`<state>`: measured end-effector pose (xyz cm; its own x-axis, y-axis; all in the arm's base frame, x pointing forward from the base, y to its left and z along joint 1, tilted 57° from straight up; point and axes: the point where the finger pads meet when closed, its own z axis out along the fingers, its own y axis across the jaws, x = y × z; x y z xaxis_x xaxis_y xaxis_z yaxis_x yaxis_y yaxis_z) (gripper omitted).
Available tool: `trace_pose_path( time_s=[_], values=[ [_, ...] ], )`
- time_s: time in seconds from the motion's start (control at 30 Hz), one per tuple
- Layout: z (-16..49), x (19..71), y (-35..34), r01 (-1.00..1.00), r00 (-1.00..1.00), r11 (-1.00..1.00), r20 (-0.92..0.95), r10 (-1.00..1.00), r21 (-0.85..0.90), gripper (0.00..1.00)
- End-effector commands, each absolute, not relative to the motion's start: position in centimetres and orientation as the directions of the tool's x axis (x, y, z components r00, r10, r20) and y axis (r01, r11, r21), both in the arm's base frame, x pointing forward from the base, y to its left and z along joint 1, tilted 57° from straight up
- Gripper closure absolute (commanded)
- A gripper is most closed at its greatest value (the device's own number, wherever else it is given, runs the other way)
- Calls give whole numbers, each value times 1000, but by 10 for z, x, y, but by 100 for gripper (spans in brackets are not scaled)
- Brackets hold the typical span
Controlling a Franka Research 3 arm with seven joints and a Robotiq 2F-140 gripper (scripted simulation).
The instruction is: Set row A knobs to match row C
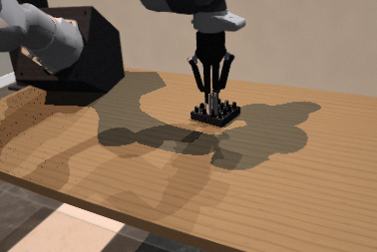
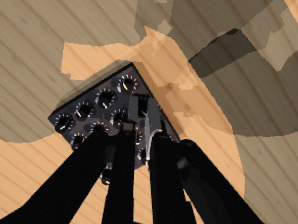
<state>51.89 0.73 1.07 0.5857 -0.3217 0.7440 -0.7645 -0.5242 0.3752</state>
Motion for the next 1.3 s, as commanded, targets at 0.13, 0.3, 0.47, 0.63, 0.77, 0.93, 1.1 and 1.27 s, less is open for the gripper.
trace_pose_path(
  time_s=[0.13,0.3,0.47,0.63,0.77,0.93,1.1,1.27],
  values=[
    [10,519,7,-871,406,-447,809,-425,203,95],
    [10,519,7,-900,339,-413,822,-457,141,95],
    [10,519,7,-921,275,-380,830,-485,83,95],
    [10,519,7,-939,204,-342,834,-513,20,95],
    [10,519,7,-950,146,-310,834,-533,-32,95],
    [10,519,7,-956,102,-285,831,-546,-70,95],
    [10,519,7,-961,14,-234,821,-570,-146,95],
    [10,519,7,-960,-55,-193,809,-586,-204,95]
  ],
)
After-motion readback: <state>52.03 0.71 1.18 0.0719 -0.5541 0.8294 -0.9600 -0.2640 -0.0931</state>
